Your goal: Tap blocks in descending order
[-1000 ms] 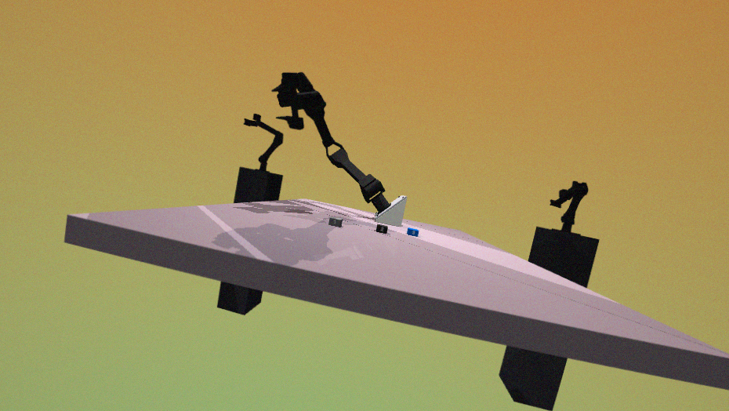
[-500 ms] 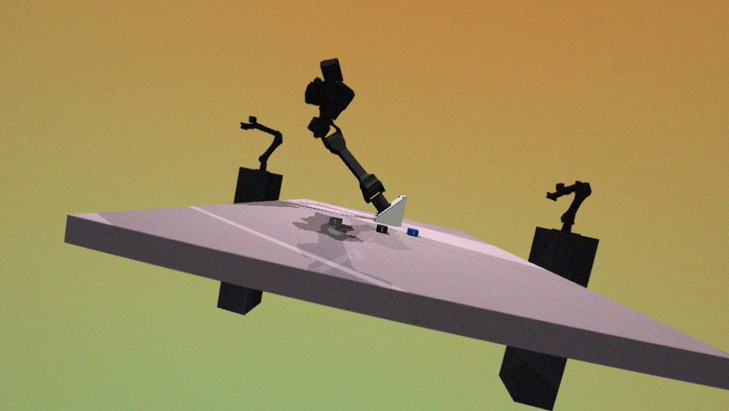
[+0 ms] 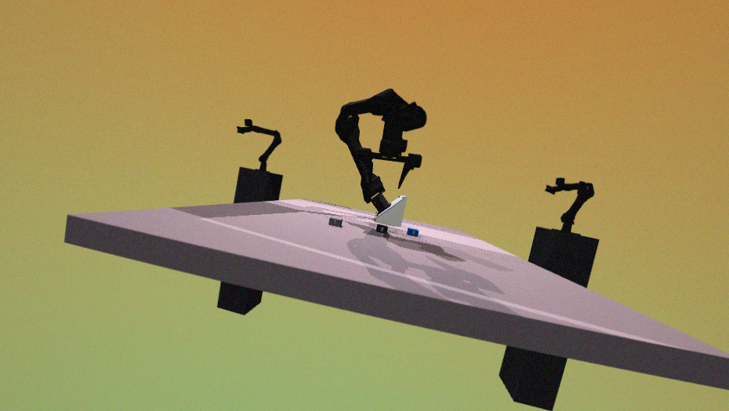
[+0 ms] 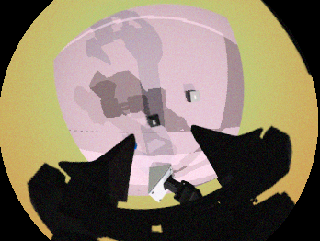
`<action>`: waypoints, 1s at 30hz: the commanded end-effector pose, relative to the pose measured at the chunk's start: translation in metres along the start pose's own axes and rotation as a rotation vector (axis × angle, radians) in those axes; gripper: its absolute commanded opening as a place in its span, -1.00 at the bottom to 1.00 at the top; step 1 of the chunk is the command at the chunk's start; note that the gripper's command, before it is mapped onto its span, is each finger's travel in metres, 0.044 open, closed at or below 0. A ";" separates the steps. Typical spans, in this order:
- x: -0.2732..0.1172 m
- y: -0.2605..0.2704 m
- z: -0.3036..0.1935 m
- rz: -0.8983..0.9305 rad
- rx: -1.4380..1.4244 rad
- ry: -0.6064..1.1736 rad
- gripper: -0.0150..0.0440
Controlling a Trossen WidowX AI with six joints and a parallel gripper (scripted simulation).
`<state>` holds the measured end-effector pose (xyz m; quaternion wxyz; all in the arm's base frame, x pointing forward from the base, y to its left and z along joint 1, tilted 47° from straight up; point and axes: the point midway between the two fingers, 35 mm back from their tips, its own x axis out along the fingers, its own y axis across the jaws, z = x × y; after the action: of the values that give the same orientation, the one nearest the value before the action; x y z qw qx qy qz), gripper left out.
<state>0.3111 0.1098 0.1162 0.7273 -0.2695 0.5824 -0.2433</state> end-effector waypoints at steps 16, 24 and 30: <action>0.010 0.011 -0.015 -0.050 -0.103 0.075 0.86; 0.010 0.014 -0.016 -0.049 -0.105 0.076 0.86; 0.009 0.096 -0.074 -0.041 -0.125 0.078 0.86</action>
<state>0.2769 0.1411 0.0664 0.6885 -0.3047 0.6143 -0.2363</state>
